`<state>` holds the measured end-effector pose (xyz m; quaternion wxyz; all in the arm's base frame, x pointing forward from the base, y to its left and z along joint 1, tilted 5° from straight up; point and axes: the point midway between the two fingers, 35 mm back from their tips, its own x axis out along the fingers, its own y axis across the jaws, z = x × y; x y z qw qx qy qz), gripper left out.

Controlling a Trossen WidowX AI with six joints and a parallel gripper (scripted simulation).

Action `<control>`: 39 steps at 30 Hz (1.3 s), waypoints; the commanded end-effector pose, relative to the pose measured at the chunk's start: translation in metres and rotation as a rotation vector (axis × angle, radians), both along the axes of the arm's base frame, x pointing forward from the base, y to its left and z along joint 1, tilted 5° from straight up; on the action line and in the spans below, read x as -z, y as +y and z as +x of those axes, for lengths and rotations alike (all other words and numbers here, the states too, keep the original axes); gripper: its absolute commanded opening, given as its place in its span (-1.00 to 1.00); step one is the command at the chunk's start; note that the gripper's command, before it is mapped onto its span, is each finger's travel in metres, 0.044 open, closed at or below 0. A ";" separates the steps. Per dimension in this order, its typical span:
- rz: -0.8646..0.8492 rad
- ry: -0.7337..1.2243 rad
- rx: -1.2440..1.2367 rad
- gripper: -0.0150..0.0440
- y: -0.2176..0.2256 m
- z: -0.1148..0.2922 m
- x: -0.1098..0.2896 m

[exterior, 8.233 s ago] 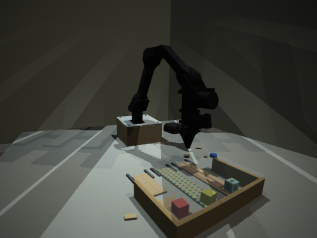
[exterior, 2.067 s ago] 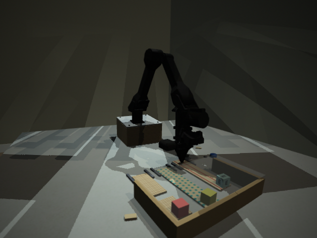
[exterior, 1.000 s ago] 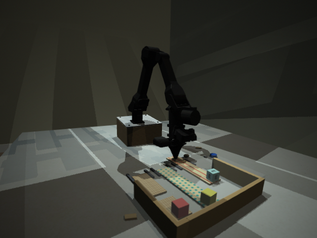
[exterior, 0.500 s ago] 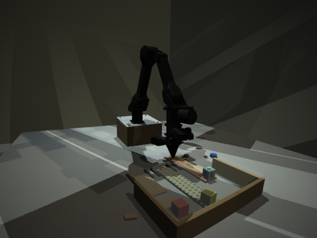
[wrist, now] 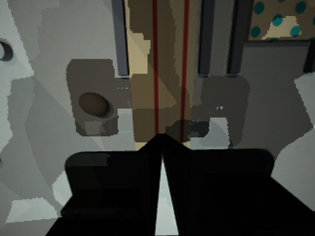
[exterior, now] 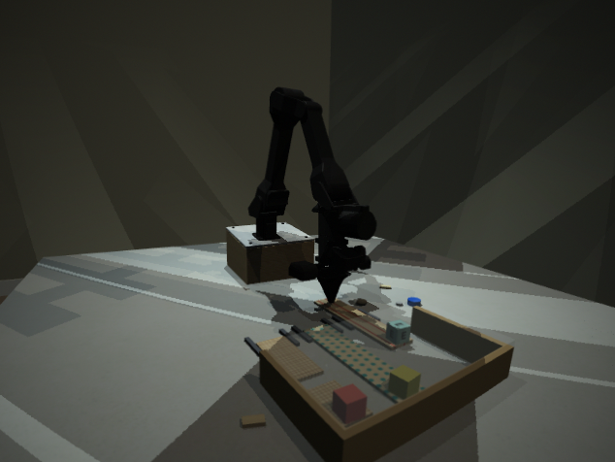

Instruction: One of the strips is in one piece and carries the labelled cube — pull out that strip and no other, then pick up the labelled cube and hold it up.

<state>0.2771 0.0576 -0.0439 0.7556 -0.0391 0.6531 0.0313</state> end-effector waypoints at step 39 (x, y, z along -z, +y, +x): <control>-0.010 0.038 0.003 -0.49 -0.007 -0.054 0.012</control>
